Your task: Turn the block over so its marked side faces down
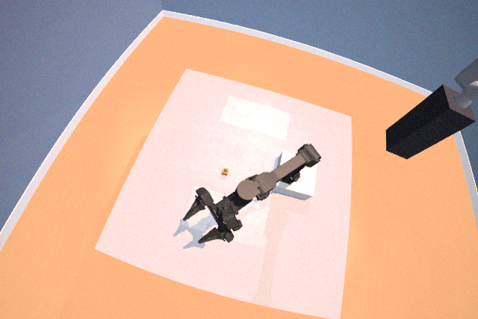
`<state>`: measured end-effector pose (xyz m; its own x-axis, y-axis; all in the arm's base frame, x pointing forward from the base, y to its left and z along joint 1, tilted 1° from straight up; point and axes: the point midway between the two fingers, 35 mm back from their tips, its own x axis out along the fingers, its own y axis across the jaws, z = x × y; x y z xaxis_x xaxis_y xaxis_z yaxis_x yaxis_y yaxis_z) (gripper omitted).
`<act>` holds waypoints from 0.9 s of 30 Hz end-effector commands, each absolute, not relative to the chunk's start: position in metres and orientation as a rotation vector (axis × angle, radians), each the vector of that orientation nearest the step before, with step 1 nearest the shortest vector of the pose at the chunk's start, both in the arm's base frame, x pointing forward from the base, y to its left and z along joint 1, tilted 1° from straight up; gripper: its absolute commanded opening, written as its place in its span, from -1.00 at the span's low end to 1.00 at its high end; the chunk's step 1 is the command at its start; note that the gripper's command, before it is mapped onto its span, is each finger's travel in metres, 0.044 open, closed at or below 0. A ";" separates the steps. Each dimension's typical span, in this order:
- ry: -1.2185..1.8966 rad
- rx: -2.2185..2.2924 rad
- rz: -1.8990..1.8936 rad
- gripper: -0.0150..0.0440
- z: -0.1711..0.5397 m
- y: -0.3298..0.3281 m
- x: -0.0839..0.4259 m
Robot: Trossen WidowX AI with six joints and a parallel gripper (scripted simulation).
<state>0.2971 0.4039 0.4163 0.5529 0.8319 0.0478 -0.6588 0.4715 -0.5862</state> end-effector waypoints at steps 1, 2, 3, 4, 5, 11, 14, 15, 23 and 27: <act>-0.092 -0.550 0.901 1.00 0.354 0.381 0.338; -0.039 -0.544 0.884 1.00 0.343 0.374 0.346; 0.014 -0.536 0.866 1.00 0.332 0.366 0.354; 0.066 -0.527 0.847 1.00 0.320 0.358 0.361; 0.113 -0.519 0.829 1.00 0.310 0.350 0.368; 0.309 -0.488 0.762 1.00 0.265 0.317 0.388; 0.488 -0.457 0.701 1.00 0.224 0.286 0.398; 0.541 -0.446 0.680 1.00 0.213 0.276 0.400; 0.967 -0.325 0.474 1.00 0.126 0.185 0.397; 1.187 -0.241 0.340 1.00 0.088 0.135 0.381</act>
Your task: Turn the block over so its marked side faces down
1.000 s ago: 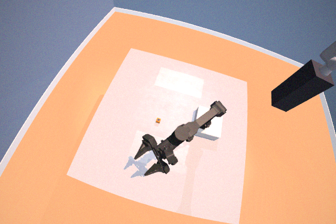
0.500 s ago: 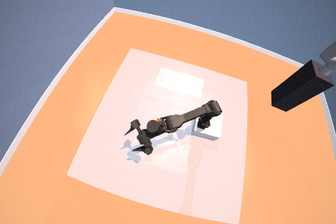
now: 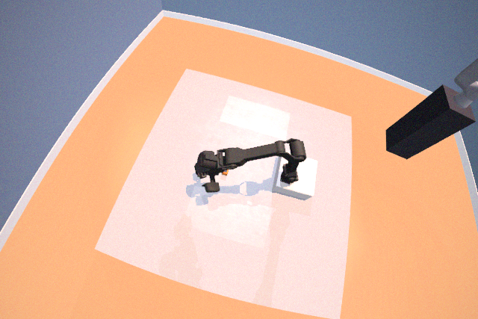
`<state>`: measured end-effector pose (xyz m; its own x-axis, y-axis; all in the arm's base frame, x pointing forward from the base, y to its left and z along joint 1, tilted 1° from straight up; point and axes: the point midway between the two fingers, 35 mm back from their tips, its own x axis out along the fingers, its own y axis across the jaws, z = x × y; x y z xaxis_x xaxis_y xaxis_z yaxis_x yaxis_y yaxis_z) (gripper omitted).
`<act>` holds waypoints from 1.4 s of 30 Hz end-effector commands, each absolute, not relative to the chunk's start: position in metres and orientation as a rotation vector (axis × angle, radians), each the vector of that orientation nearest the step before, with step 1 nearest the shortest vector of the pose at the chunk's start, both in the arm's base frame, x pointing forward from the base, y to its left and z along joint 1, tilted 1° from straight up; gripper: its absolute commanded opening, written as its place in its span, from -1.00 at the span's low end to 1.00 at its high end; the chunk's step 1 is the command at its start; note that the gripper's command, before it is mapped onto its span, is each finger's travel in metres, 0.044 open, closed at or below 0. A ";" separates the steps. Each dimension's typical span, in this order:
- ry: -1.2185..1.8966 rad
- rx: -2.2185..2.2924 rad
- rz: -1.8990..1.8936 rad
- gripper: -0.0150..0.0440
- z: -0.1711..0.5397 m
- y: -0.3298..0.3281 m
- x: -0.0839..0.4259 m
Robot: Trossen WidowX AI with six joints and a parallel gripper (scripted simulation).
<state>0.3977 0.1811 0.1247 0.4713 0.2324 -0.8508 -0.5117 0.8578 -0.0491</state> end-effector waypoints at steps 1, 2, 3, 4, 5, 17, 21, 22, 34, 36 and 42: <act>1.242 -0.217 0.304 1.00 0.080 0.123 0.375; 1.298 -0.192 0.267 1.00 0.072 0.110 0.369; 1.353 -0.165 0.230 1.00 0.065 0.098 0.362; 1.411 -0.136 0.189 1.00 0.057 0.087 0.354; 1.474 -0.103 0.144 1.00 0.050 0.076 0.344; 1.560 -0.056 0.080 1.00 0.042 0.065 0.331; 1.560 -0.056 0.080 1.00 0.009 0.065 0.332; 1.560 -0.056 0.080 1.00 0.006 0.065 0.332; 1.560 -0.056 0.081 1.00 -0.009 0.069 0.331; 1.560 -0.056 0.081 1.00 -0.010 0.069 0.332; 1.560 -0.056 0.081 1.00 -0.019 0.069 0.332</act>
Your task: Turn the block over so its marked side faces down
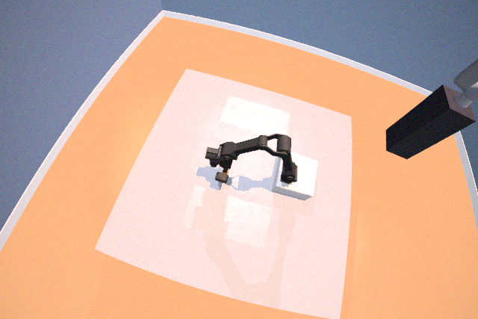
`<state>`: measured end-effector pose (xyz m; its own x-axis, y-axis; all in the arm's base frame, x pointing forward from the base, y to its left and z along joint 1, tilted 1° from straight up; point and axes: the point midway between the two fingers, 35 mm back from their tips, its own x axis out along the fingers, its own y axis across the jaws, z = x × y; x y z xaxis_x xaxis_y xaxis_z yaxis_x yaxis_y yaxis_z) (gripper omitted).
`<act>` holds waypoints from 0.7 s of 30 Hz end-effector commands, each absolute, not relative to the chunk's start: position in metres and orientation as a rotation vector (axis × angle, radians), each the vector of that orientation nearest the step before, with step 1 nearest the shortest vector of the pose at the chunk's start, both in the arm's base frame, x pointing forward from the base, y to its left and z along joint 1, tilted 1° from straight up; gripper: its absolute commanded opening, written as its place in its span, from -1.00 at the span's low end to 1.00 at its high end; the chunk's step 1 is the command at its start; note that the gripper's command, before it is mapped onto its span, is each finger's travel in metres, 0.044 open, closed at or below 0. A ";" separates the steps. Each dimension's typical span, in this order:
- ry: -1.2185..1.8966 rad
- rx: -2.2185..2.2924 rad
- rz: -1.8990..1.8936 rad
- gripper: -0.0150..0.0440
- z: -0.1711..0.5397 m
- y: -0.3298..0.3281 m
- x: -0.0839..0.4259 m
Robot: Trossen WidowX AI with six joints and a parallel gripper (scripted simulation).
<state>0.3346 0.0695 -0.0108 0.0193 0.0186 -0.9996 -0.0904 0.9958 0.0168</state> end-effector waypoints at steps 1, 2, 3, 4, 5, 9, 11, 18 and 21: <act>1.560 -0.056 0.081 1.00 -0.021 0.069 0.332; 1.560 -0.056 0.081 1.00 -0.023 0.069 0.332; 1.560 -0.056 0.081 1.00 -0.024 0.069 0.332; 1.560 -0.056 0.081 1.00 -0.026 0.069 0.332; 1.560 -0.056 0.081 1.00 -0.027 0.069 0.332; 1.560 -0.056 0.081 1.00 -0.034 0.069 0.332; 1.560 -0.056 0.081 1.00 -0.037 0.069 0.332; 1.560 -0.056 0.081 0.73 -0.041 0.069 0.332; 1.560 -0.056 0.081 0.47 -0.041 0.069 0.332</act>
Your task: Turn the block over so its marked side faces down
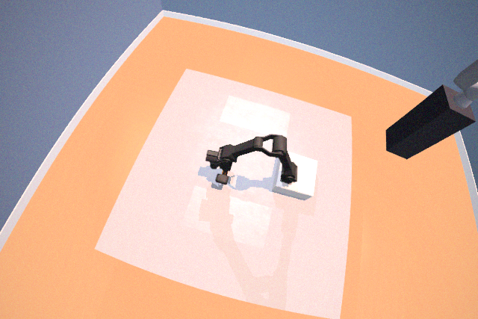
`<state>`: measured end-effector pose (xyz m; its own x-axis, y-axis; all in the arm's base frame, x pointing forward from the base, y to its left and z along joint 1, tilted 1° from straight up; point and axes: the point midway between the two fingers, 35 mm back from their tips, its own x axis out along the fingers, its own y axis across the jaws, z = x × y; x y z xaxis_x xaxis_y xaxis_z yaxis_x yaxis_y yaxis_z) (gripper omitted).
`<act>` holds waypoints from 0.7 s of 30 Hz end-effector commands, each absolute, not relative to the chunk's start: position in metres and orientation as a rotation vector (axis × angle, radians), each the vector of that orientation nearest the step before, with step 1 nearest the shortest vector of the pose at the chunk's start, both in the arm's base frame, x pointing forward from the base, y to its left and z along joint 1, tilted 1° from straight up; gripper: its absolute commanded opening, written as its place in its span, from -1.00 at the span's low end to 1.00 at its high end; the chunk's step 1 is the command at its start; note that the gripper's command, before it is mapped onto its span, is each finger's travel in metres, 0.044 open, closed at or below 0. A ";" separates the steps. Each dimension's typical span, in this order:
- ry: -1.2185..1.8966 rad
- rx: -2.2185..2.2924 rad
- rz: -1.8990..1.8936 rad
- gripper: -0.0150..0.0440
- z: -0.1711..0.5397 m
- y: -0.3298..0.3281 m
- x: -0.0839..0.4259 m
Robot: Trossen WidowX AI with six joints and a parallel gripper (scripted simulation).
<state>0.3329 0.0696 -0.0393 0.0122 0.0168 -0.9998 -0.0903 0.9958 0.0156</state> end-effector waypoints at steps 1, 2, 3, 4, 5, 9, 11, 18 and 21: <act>1.560 -0.056 0.081 0.38 -0.041 0.069 0.332; 1.560 -0.056 0.081 0.29 -0.041 0.069 0.332; 1.560 -0.056 0.081 0.20 -0.041 0.069 0.332; 1.560 -0.056 0.081 0.11 -0.041 0.069 0.332; 1.560 -0.056 0.081 0.02 -0.041 0.069 0.332; 1.560 -0.056 0.081 -0.20 -0.041 0.069 0.332; 1.560 -0.056 0.081 -0.25 -0.041 0.069 0.332; 1.560 -0.056 0.081 -0.41 -0.041 0.069 0.332; 1.560 -0.056 0.081 -0.47 -0.041 0.069 0.332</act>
